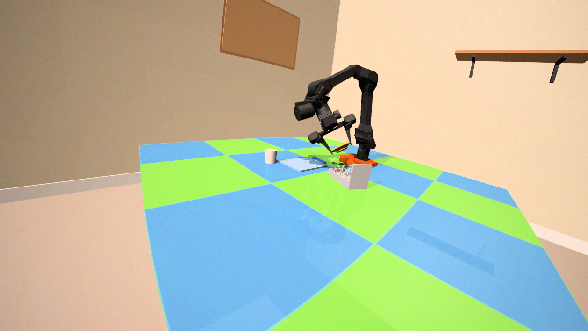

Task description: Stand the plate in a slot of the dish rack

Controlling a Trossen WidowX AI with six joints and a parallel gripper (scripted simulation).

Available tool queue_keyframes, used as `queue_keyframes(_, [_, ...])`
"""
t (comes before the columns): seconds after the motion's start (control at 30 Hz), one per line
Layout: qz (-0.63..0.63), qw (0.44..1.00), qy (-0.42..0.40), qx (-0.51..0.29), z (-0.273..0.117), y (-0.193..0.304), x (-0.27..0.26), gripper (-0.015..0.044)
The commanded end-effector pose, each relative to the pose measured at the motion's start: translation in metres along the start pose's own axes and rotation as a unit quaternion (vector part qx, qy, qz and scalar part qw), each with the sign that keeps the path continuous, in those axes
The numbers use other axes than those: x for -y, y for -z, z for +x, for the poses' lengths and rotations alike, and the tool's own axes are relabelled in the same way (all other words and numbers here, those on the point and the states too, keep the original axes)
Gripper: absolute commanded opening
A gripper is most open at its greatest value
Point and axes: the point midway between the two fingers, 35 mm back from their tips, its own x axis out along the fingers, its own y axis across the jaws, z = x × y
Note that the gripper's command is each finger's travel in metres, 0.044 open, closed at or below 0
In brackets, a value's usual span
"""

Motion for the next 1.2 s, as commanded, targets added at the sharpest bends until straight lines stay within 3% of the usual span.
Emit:
queue_keyframes(0.0, [-0.036,0.999,-0.02,0.023,0.005,0.003,0.001,0.0])
queue_keyframes(0.6, [-0.211,0.963,-0.056,0.155,0.019,0.01,0.01,0.0])
queue_keyframes(1.17, [-0.356,0.888,-0.01,0.29,0.023,0.016,0.017,0.0])
